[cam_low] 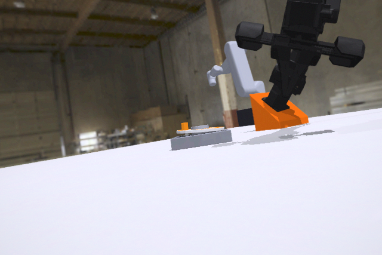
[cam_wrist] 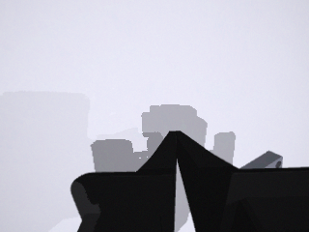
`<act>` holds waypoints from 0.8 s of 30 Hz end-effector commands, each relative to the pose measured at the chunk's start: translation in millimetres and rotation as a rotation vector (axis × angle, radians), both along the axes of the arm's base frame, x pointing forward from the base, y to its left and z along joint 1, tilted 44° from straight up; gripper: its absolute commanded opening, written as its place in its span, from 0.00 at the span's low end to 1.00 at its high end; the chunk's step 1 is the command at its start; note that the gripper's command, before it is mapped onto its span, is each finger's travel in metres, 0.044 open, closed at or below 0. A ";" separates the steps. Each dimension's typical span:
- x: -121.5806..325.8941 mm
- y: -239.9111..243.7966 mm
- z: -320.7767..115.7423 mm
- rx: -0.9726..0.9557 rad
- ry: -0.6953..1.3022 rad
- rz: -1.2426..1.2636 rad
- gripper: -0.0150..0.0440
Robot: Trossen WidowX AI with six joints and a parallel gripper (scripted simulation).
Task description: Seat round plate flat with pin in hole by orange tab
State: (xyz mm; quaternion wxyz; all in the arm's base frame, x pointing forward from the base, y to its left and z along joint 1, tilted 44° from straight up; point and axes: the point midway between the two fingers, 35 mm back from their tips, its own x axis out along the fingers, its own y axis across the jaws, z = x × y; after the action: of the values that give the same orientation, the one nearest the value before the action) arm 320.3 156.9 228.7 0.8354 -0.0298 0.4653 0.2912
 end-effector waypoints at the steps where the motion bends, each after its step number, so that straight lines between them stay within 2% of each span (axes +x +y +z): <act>1: 19.8 -48.1 -42.2 0.008 0.179 -0.063 0.25; 5: 26.1 -80.0 -68.0 0.050 0.296 -0.104 0.25; 9: 27.6 -132.0 -104.2 0.174 0.465 -0.183 0.25; 15: 23.0 -183.8 -134.8 0.348 0.590 -0.276 0.25; 24: 23.3 -190.3 -142.6 0.378 0.604 -0.292 0.25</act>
State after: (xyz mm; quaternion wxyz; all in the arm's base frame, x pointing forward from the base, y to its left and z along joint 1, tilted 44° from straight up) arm 342.0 -36.3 89.1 0.6859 0.2757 0.6296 0.2392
